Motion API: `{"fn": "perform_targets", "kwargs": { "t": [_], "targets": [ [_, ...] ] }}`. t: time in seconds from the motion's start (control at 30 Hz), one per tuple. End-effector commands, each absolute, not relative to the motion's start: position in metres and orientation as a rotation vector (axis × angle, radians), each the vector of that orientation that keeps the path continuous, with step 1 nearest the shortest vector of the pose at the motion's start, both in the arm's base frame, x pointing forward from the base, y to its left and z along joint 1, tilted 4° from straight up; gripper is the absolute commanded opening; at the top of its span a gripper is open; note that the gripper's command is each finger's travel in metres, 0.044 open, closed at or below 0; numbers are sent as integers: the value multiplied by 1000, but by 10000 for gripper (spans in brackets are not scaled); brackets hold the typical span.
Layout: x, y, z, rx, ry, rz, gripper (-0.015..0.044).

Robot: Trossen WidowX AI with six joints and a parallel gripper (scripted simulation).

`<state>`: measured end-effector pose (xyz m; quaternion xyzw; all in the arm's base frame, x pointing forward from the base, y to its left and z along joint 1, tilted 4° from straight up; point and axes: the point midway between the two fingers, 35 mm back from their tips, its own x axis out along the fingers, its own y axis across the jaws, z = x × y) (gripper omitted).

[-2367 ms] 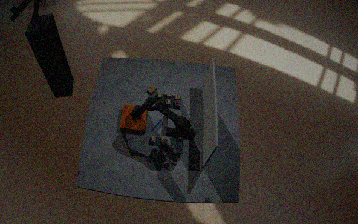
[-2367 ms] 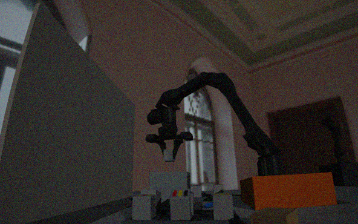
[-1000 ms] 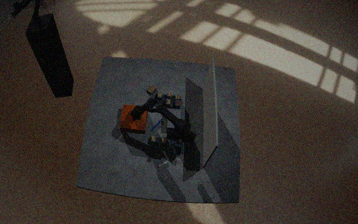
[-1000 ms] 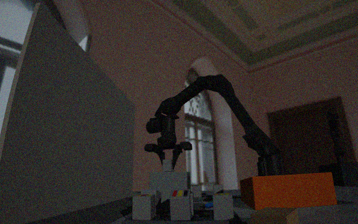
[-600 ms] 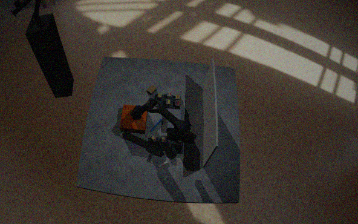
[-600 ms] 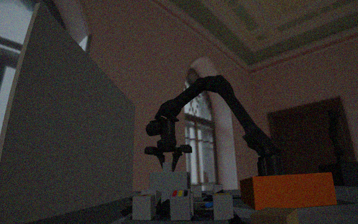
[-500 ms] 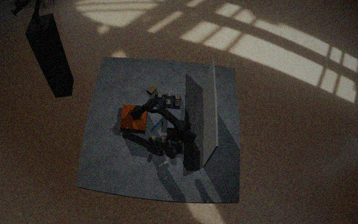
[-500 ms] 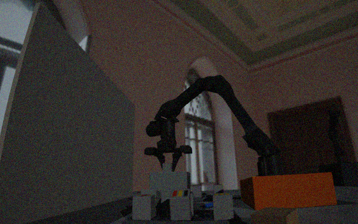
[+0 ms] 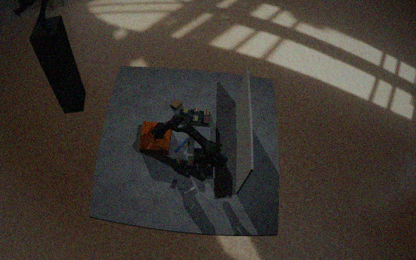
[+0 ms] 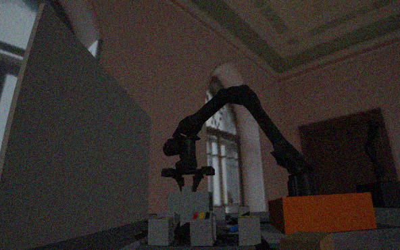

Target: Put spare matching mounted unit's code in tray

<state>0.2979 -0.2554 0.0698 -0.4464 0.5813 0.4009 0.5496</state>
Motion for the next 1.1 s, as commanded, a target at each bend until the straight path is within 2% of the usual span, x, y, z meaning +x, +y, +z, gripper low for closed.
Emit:
{"fn": "perform_targets", "kwargs": {
  "t": [0.0,1.07],
  "targets": [
    [297,-256,65,-1062,1376,955,0],
    [295,-257,35,-1062,1377,955,0]
  ]
}}
